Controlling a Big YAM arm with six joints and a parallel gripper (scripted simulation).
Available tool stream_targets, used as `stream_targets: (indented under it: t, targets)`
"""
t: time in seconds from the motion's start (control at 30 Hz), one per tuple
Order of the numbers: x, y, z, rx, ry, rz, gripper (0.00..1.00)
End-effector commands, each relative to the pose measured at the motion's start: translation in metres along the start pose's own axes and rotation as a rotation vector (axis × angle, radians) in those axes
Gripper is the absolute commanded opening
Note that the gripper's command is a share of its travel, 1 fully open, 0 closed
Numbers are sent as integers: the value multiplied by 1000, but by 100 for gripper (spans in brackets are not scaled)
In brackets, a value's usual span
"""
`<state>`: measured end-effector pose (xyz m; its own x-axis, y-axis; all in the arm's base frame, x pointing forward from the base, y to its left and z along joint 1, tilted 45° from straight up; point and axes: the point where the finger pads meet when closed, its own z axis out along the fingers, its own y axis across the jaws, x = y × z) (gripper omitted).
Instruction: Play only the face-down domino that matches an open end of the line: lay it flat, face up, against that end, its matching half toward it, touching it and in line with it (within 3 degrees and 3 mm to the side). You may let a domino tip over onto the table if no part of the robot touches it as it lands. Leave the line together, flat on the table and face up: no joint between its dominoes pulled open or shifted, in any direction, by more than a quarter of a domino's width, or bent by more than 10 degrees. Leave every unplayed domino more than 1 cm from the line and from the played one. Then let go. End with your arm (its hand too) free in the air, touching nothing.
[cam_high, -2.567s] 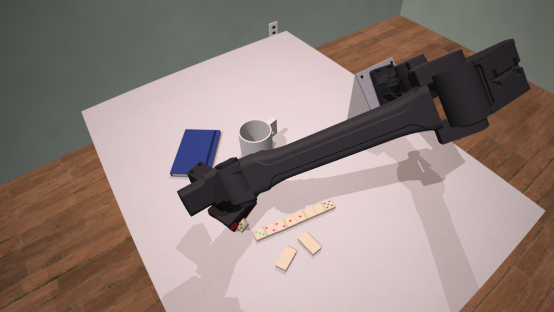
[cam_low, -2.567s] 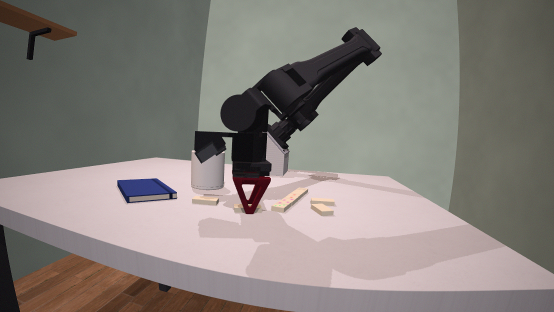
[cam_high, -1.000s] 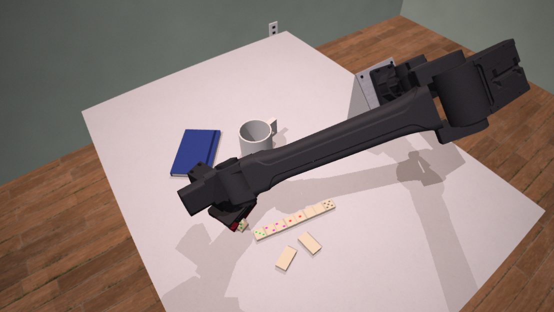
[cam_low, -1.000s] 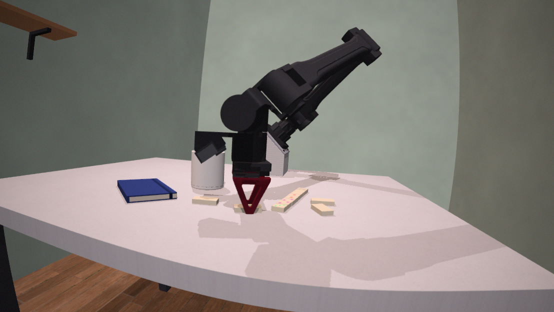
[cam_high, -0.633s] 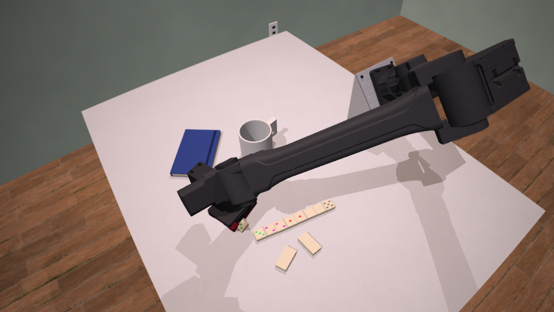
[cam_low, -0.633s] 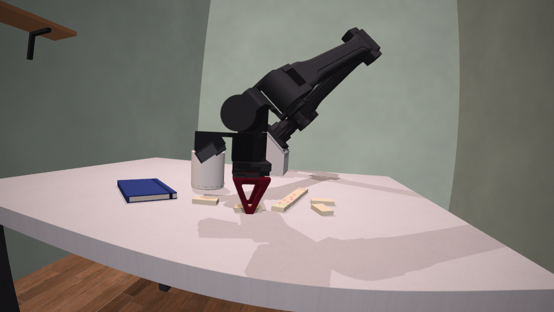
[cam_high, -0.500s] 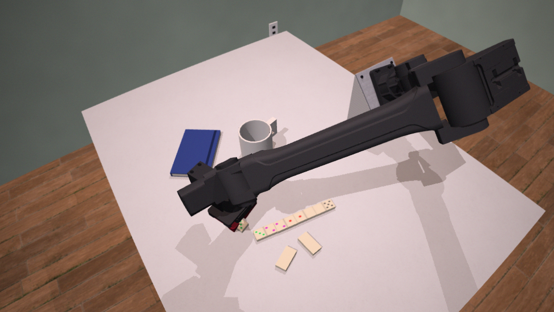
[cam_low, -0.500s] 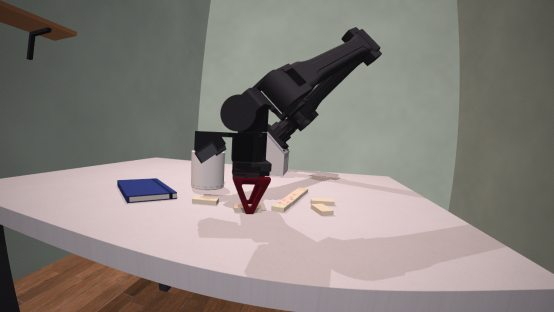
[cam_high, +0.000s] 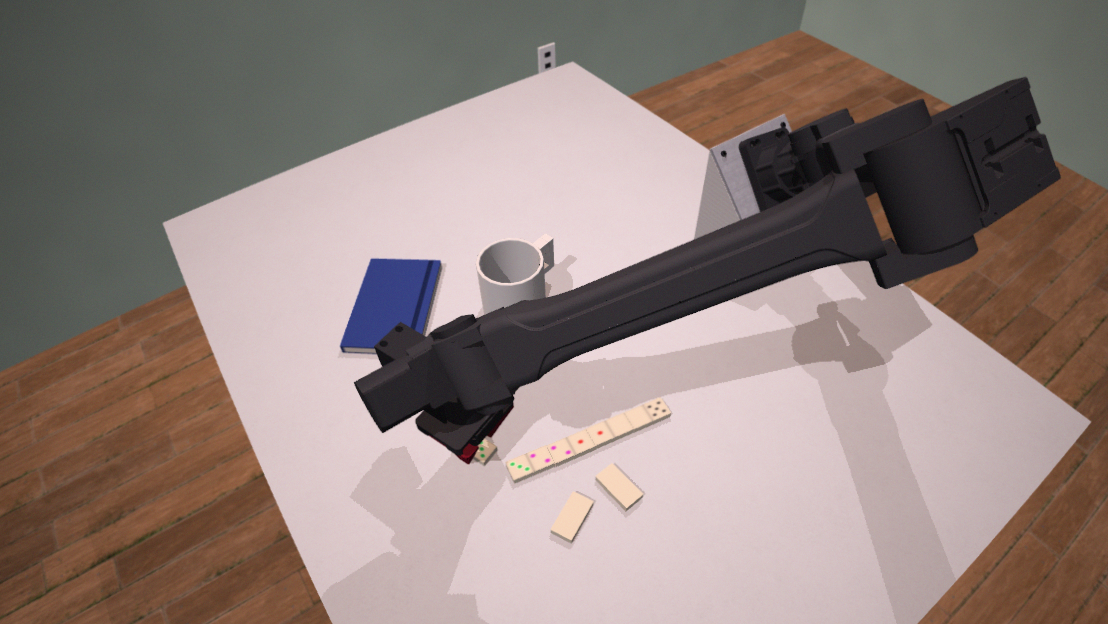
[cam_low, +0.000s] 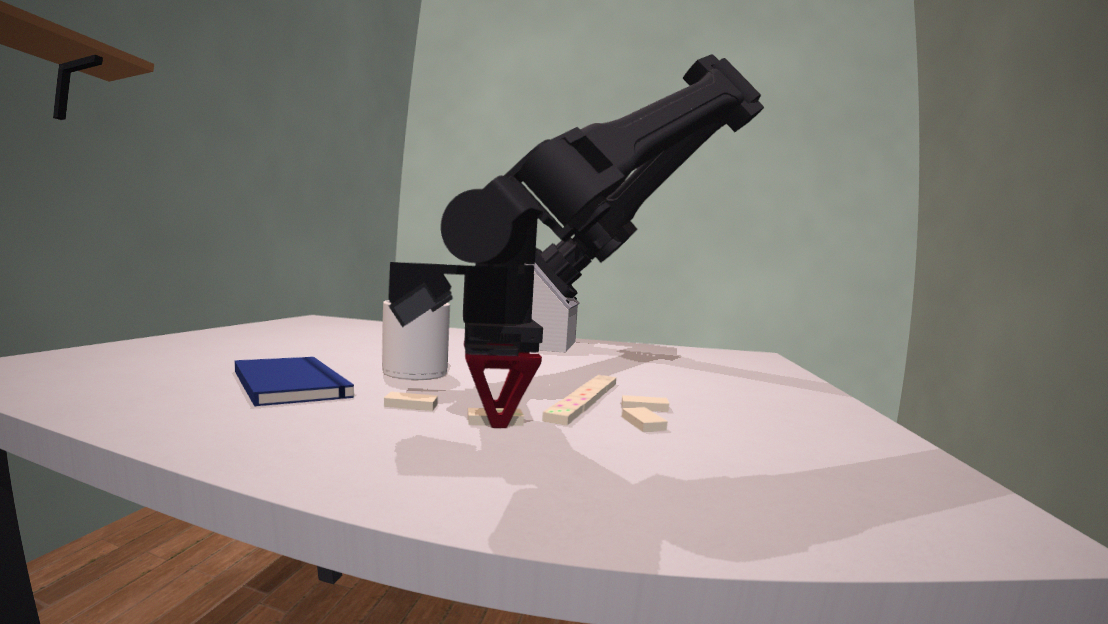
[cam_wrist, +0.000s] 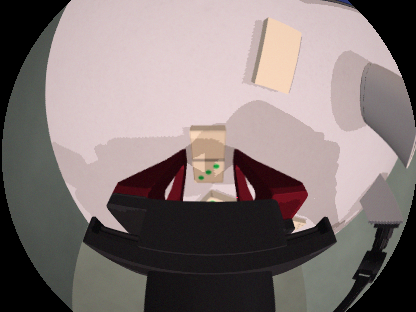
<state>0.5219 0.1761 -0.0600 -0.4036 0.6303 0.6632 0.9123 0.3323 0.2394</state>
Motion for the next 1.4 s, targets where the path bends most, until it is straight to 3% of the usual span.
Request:
stream_targets:
  t: [0.0, 0.23, 0.27, 0.8, 0.83, 1.13, 1.37]
  targets:
    - [-3, 13, -18, -28, -19, -15, 43]
    - [-3, 13, -18, -28, -19, -15, 43]
    - [-1, 4, -6, -10, -5, -2, 43]
    - [-3, 15, -19, -30, -19, -17, 43]
    - [-1, 4, -6, -10, -5, -2, 43]
    - [-3, 16, -19, -32, -19, -18, 43]
    - [-3, 16, -19, -32, -19, -18, 43]
